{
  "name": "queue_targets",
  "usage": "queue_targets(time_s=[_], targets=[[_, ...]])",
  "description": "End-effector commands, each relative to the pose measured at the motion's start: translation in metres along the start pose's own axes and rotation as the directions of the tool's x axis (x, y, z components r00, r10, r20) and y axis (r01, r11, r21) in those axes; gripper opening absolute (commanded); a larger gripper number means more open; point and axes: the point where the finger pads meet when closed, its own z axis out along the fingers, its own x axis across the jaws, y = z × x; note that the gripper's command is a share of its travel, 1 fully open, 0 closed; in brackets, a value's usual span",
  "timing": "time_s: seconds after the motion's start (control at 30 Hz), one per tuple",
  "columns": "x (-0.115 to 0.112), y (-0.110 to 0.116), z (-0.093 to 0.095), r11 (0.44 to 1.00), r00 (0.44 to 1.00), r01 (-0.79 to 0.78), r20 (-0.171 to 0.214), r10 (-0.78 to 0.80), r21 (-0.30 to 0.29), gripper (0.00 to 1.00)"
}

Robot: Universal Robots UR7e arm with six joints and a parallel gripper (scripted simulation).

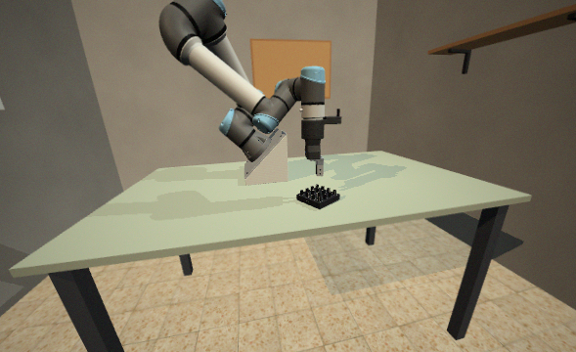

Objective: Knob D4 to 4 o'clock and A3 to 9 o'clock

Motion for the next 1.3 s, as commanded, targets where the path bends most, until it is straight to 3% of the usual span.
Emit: queue_targets(time_s=[0.0,0.33,0.63,0.9,1.27], targets=[[-0.005,-0.001,-0.001,0.988,0.988,0.155,-0.003,-0.155,0.007,0.46],[-0.016,0.001,-0.003,0.904,0.904,0.428,-0.005,-0.428,0.005,0.46],[-0.021,0.002,-0.004,0.834,0.834,0.552,-0.006,-0.552,0.004,0.46],[-0.023,0.003,-0.005,0.780,0.780,0.626,-0.006,-0.626,0.004,0.46],[-0.025,0.003,-0.005,0.760,0.760,0.650,-0.006,-0.650,0.004,0.46]])
